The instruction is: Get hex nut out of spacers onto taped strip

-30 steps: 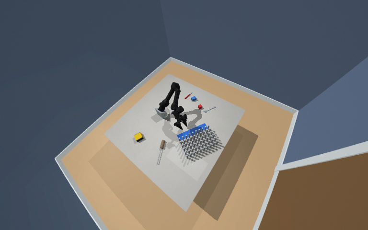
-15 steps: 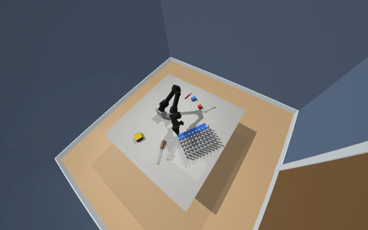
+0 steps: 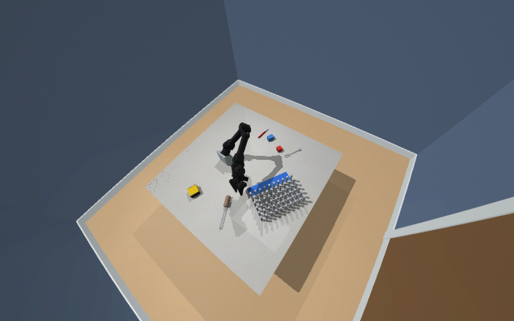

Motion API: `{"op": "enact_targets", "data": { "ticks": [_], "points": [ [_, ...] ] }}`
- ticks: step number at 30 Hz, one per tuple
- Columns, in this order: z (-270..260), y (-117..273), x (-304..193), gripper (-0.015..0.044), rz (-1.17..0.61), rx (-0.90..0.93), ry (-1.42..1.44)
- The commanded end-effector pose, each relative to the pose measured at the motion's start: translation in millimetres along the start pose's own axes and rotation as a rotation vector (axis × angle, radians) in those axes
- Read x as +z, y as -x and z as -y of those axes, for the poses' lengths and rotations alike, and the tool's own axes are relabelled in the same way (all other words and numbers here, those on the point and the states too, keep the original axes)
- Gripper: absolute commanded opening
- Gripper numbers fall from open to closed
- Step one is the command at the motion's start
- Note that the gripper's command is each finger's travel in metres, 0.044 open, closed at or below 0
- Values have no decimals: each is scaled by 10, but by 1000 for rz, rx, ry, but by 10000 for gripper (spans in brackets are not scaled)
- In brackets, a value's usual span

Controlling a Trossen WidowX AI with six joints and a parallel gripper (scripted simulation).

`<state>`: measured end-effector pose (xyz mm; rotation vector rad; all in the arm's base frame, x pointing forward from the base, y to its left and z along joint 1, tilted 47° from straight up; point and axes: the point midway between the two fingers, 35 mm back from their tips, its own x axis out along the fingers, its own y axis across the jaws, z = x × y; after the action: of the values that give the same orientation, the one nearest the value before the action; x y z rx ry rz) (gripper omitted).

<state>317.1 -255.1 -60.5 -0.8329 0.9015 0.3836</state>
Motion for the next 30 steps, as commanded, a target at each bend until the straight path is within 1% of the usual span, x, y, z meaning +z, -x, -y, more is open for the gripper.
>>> {"op": "enact_targets", "data": {
  "ticks": [1,11,27,30],
  "points": [
    [-283,-177,-646,440,30,194,482],
    [-570,-231,-1052,440,152,300,825],
    [-572,-231,-1055,440,153,300,828],
    [-735,-364,-957,440,154,300,828]
  ]
}}
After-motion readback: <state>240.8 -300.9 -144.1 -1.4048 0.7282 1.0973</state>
